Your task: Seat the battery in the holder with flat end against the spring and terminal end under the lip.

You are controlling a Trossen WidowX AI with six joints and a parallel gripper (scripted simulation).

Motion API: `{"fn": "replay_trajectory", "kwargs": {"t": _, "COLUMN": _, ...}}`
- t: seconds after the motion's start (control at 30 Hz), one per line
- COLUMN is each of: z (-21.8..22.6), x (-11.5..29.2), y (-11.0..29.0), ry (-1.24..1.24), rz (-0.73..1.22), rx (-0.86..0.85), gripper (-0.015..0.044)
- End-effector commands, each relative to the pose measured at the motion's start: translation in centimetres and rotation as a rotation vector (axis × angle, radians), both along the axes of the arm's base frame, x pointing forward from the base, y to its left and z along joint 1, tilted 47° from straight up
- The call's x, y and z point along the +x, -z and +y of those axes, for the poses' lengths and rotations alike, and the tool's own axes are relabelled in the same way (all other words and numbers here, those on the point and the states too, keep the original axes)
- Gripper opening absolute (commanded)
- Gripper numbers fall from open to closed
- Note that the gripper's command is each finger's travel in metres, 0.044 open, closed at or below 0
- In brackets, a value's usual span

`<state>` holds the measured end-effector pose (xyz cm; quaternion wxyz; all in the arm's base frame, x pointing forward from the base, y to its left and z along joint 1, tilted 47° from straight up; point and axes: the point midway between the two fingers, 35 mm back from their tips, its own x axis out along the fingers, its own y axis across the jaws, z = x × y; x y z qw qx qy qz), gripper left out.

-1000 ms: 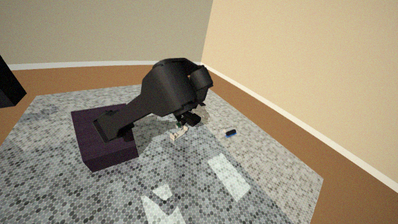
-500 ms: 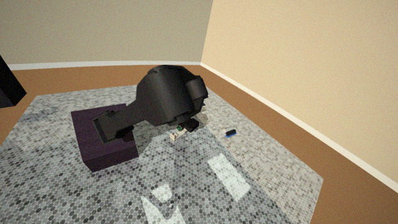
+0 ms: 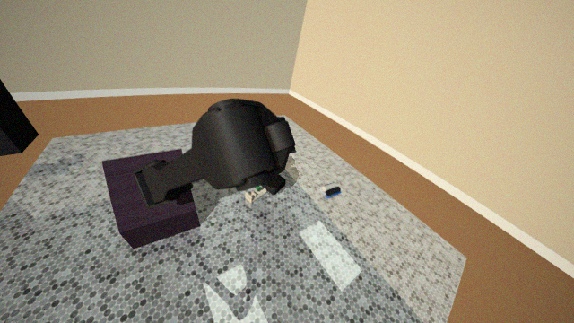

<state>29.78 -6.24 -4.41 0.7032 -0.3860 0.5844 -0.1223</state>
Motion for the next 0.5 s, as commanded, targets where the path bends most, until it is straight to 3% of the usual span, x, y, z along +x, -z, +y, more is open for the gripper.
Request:
{"fn": "replay_trajectory", "kwargs": {"t": 0.0, "z": -0.10, "x": -0.22, "y": 0.14, "ry": -0.016, "rz": -0.009, "rx": 0.012, "gripper": 0.0080}}
{"fn": "replay_trajectory", "kwargs": {"t": 0.47, "z": -0.63, "x": -0.55, "y": 0.61, "ry": -0.078, "rz": -0.062, "rx": 0.046, "gripper": 0.0080}}
